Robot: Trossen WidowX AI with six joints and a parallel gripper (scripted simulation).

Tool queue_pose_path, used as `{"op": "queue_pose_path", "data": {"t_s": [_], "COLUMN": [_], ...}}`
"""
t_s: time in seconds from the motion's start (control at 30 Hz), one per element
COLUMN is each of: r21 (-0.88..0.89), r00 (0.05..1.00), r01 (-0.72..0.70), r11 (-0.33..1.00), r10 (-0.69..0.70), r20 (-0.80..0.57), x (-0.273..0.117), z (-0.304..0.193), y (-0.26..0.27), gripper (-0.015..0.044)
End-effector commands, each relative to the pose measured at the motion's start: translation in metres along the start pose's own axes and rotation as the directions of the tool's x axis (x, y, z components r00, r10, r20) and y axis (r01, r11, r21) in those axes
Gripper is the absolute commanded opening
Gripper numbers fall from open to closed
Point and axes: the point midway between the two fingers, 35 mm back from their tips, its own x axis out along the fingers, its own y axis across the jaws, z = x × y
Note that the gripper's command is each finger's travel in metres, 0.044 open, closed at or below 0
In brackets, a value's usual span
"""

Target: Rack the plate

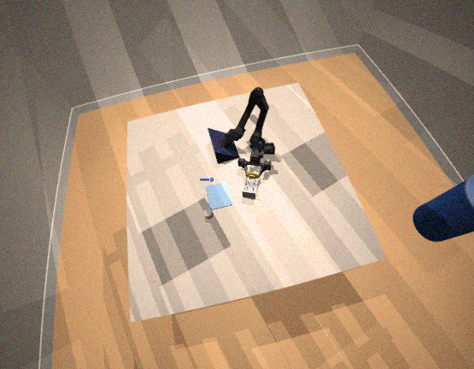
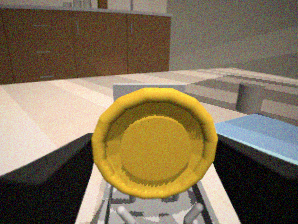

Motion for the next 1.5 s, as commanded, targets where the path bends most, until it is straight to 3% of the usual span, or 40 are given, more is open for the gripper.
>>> {"op": "queue_pose_path", "data": {"t_s": [0.0, 0.7, 1.2, 1.47], "r21": [-0.006, -0.011, -0.006, -0.006], "r00": [1.000, 1.000, 1.000, 1.000], "r01": [0.004, 0.004, 0.003, 0.004], "r11": [1.000, 1.000, 1.000, 1.000], "r10": [-0.004, -0.004, -0.003, -0.004], "r20": [0.001, -0.008, -0.006, -0.006], "x": [0.006, 0.006, 0.006, 0.007], "z": [0.000, -0.017, -0.017, -0.016], "y": [-0.003, -0.005, -0.004, -0.004], "gripper": [0.0000, 0.0000, 0.0394, 0.0400]}}
